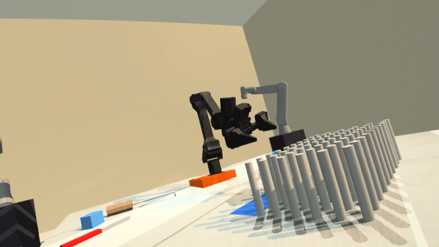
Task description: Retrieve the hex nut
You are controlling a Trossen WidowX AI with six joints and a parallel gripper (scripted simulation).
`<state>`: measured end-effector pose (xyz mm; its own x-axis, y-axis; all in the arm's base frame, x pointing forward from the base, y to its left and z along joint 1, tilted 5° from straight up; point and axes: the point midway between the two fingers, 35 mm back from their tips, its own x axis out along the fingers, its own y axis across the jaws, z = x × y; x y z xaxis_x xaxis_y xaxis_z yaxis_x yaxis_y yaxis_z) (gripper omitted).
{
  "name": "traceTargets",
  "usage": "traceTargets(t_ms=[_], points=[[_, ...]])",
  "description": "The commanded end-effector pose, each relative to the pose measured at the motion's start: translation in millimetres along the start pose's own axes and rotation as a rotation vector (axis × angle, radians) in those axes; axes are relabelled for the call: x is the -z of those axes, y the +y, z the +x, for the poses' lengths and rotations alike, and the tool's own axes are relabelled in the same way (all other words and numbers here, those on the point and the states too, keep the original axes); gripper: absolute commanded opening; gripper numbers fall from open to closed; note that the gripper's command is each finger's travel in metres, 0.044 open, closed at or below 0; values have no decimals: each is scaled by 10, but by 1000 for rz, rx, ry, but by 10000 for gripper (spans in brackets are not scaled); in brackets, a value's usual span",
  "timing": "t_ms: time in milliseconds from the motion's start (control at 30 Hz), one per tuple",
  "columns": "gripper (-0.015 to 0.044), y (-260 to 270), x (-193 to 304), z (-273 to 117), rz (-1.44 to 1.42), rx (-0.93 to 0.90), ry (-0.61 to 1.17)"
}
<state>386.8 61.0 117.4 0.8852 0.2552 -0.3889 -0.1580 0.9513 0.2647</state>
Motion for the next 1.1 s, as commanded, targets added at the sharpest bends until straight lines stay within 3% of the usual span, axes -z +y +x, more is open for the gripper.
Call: traceTargets(t_ms=[0, 433, 733, 1067], points=[[440, -9, 20, 0, -3, 5, 5], [440, -136, -6, 21, -47, 37, 17], [440, -1473, -184, -58, -442, 307, 235], [440, -2626, -196, -587, -702, 441, 560]])
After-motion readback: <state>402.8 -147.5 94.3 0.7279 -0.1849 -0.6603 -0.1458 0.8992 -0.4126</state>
